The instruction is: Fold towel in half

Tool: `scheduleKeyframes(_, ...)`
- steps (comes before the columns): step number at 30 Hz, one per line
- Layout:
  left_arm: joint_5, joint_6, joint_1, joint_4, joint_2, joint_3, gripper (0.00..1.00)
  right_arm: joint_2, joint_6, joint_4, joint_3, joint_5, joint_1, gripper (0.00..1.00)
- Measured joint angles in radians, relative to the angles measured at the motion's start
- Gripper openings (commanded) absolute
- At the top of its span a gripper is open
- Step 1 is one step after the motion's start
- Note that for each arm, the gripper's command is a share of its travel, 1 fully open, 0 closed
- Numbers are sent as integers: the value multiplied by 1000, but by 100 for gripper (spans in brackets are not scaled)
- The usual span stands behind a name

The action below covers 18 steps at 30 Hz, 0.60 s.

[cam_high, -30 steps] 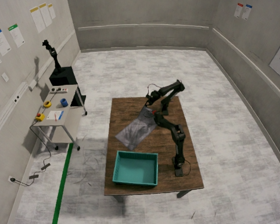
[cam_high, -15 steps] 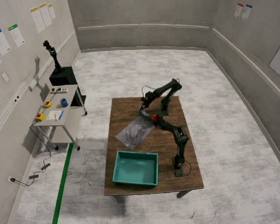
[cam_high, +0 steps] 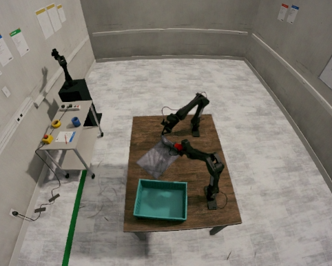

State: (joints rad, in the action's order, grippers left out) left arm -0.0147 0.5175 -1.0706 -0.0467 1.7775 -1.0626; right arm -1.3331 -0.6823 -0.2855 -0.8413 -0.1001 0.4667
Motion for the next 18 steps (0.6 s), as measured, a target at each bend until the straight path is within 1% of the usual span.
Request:
scheduleKeyframes(5,-37,-41,73,13,-51,49,0,-140,-62,50,-97,-54,47,0)
scheduleKeyframes(10,-45,-65,132,25,-84,82,0,-253,-98,94,-169,-86,73,0)
scheduleKeyframes(14,0,-41,140,35,-90,91,0,-329,-96,130,-213,-72,67,0)
scheduleKeyframes(16,14,-32,138,35,-90,91,0,-341,-96,137,-215,-69,64,0)
scheduleKeyframes(18,27,-26,146,39,-90,91,0,-364,-90,137,-245,-61,64,0)
